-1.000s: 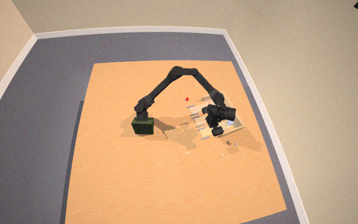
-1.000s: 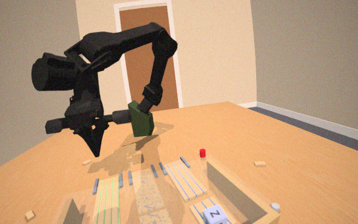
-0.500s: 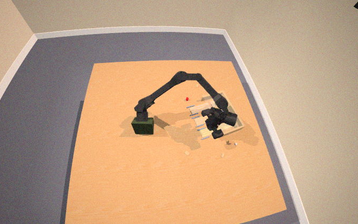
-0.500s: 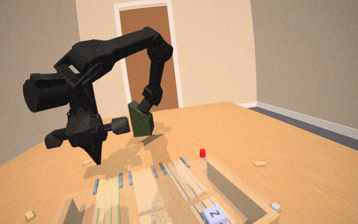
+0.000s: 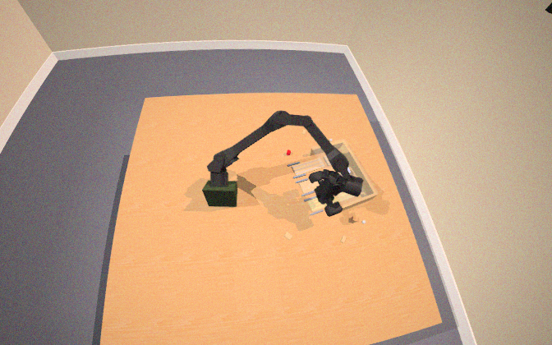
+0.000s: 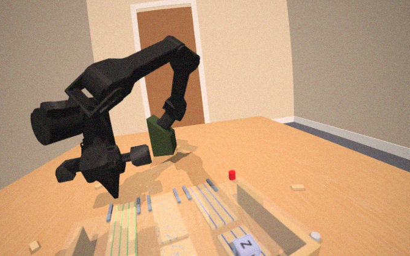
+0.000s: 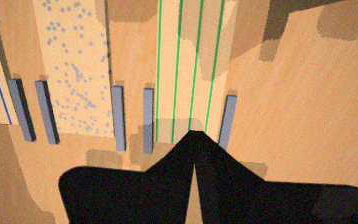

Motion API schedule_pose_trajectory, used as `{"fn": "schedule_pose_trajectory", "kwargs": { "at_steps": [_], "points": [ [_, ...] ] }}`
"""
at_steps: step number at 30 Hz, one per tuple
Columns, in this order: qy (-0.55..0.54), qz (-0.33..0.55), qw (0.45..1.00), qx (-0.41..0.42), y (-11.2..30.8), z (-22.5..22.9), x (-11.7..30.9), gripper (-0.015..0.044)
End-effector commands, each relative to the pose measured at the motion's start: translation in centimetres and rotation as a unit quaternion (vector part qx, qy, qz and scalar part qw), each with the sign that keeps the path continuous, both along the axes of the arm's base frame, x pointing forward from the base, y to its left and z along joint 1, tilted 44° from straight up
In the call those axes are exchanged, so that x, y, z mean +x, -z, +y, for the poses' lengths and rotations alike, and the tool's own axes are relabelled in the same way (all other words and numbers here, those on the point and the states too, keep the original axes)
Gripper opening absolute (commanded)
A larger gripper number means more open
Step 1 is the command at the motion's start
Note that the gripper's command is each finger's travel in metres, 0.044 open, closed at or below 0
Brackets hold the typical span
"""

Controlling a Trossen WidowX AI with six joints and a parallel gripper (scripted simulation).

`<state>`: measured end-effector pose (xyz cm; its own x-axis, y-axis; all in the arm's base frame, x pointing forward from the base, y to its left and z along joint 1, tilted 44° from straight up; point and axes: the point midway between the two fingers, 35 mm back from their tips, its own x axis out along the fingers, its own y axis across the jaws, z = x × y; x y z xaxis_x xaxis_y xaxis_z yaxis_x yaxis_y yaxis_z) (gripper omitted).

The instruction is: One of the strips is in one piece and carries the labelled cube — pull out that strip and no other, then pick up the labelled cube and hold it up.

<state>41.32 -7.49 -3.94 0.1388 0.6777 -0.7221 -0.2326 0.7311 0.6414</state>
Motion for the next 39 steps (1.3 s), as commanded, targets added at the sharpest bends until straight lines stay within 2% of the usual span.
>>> {"fn": "schedule_pose_trajectory", "kwargs": {
  "at_steps": [1,20,39],
  "points": [
    [0.000,0.003,1.000,0.003,0.6,0.8,0.0,0.0000],
    [0.000,0.003,1.000,0.004,2.7,3.0,0.0,0.0000],
    [0.000,0.003,1.000,0.004,2.8,3.1,0.0,0.0000]
  ]
}}
